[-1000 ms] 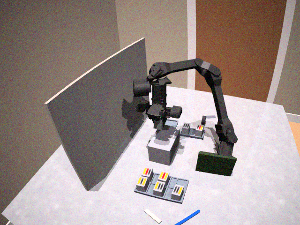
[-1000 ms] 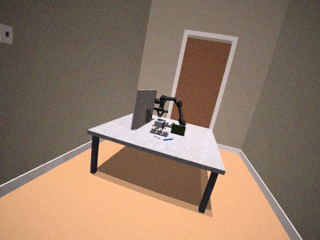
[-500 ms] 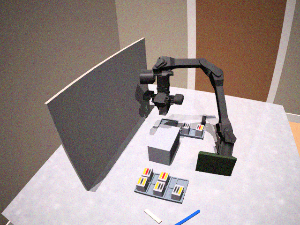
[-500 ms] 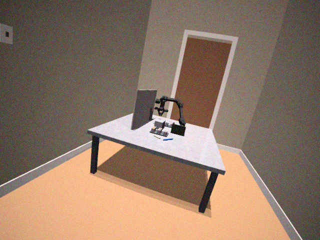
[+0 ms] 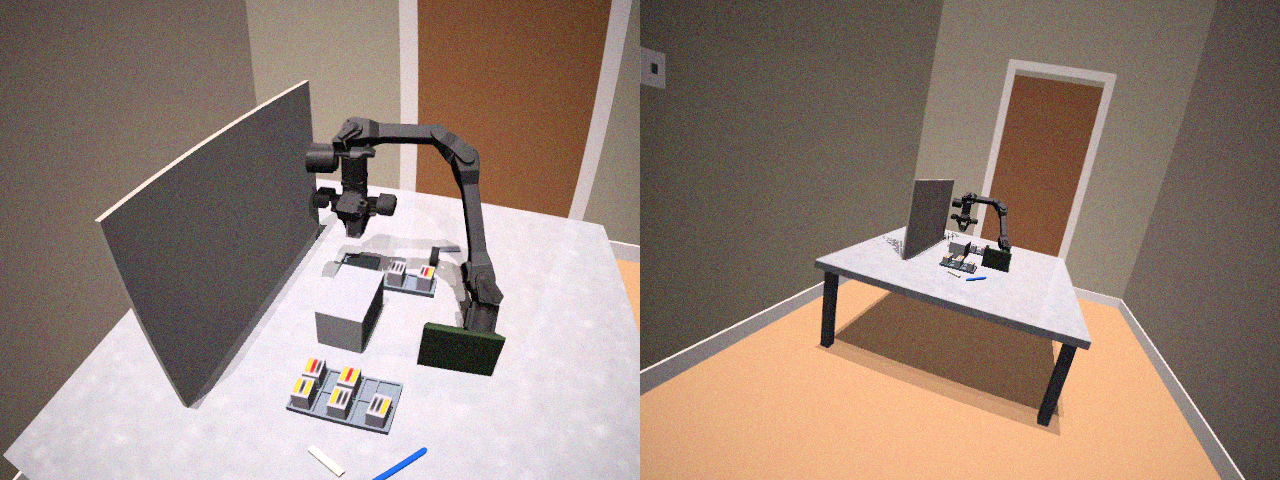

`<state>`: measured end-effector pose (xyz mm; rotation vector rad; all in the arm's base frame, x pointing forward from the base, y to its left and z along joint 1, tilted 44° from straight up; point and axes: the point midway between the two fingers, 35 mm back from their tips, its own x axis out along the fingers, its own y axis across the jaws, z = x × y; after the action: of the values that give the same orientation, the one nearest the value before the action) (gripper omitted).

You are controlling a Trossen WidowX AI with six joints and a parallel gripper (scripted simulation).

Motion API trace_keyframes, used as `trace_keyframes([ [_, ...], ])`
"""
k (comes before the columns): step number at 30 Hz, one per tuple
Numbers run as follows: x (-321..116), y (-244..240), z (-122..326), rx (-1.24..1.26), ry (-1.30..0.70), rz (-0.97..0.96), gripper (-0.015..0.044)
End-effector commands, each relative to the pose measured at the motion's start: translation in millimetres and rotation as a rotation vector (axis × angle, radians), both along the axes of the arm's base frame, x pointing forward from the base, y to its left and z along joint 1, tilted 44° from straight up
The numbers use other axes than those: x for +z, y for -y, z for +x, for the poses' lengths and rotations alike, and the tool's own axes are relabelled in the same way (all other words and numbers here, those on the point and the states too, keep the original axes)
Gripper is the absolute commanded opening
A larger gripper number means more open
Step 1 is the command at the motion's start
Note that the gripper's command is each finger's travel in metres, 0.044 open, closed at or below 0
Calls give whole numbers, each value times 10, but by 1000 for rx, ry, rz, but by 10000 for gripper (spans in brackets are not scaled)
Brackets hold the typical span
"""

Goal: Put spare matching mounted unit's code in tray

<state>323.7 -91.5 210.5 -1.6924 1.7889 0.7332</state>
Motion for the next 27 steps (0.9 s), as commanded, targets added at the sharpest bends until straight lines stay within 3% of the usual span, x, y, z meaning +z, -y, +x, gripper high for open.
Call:
trace_keyframes([
  [1,-17,27,0,2,-3,-2,0],
  [27,-157,160,19,2,-2,0,0],
])
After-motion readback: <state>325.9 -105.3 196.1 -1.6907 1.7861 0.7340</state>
